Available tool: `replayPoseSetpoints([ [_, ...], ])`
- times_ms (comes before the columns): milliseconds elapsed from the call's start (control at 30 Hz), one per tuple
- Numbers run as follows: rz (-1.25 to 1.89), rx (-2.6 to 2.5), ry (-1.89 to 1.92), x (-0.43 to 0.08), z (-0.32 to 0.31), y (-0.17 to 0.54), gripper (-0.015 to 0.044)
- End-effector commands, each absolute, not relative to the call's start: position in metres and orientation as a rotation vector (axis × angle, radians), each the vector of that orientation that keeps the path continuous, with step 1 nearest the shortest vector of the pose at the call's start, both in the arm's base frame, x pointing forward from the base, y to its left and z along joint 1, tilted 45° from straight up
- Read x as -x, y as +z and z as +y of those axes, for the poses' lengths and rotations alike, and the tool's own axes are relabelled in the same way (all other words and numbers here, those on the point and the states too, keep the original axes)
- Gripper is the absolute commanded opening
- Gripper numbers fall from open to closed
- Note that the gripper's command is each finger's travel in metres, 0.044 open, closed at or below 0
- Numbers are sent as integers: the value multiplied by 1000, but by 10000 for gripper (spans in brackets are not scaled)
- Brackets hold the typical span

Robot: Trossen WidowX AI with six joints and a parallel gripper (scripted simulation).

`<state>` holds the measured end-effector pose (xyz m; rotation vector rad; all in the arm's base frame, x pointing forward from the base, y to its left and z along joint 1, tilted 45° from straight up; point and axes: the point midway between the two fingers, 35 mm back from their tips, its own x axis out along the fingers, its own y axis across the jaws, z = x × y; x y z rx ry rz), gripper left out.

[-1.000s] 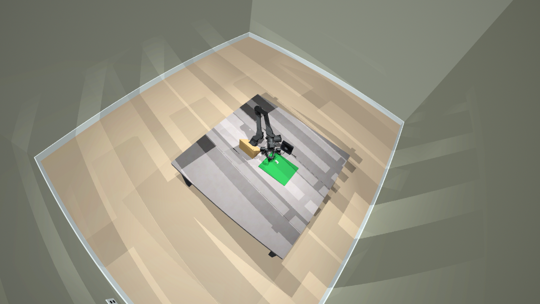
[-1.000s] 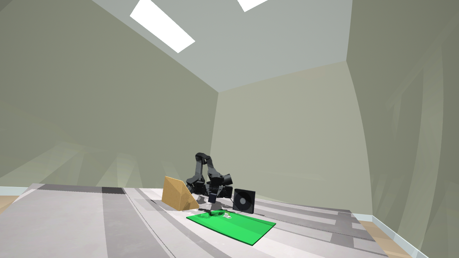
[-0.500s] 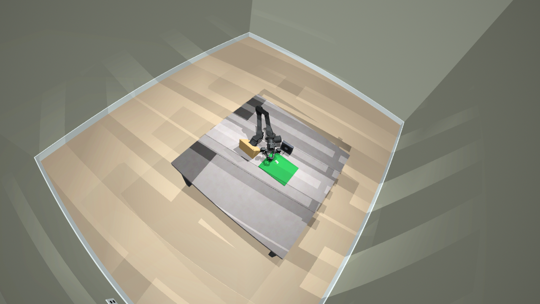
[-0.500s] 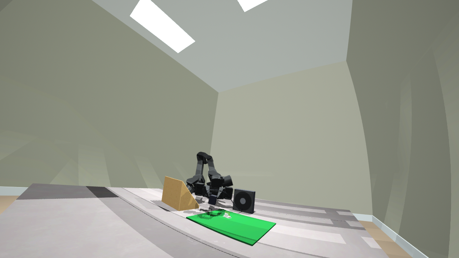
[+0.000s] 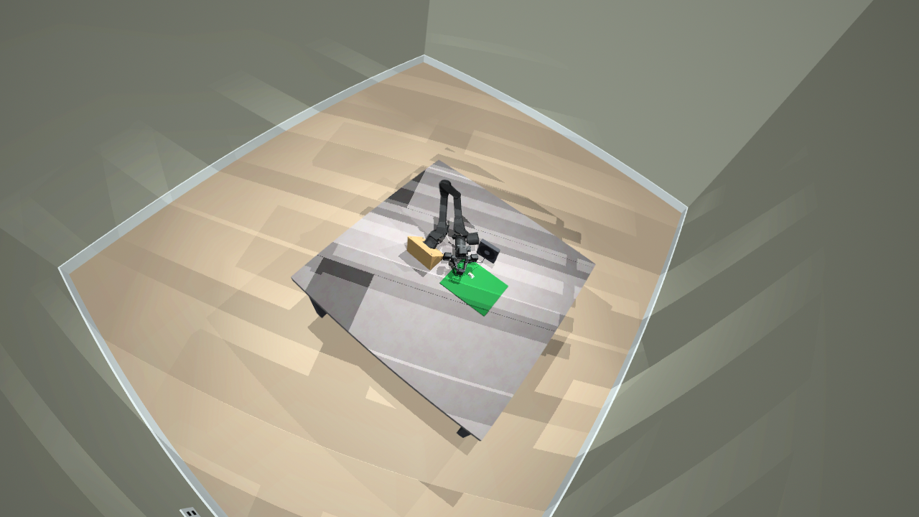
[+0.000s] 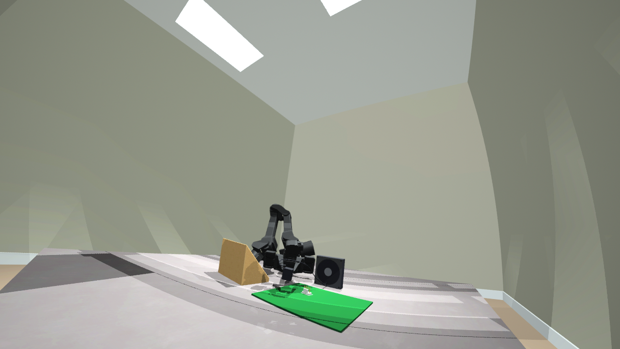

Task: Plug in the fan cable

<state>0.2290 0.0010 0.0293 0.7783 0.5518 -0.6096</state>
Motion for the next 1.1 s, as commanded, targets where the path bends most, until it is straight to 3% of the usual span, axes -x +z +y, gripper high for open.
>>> replayPoseSetpoints([
  [0,547,-779,-616,-229,2,26,0],
  [1067,548,-779,-617,-230,21,2,0],
])
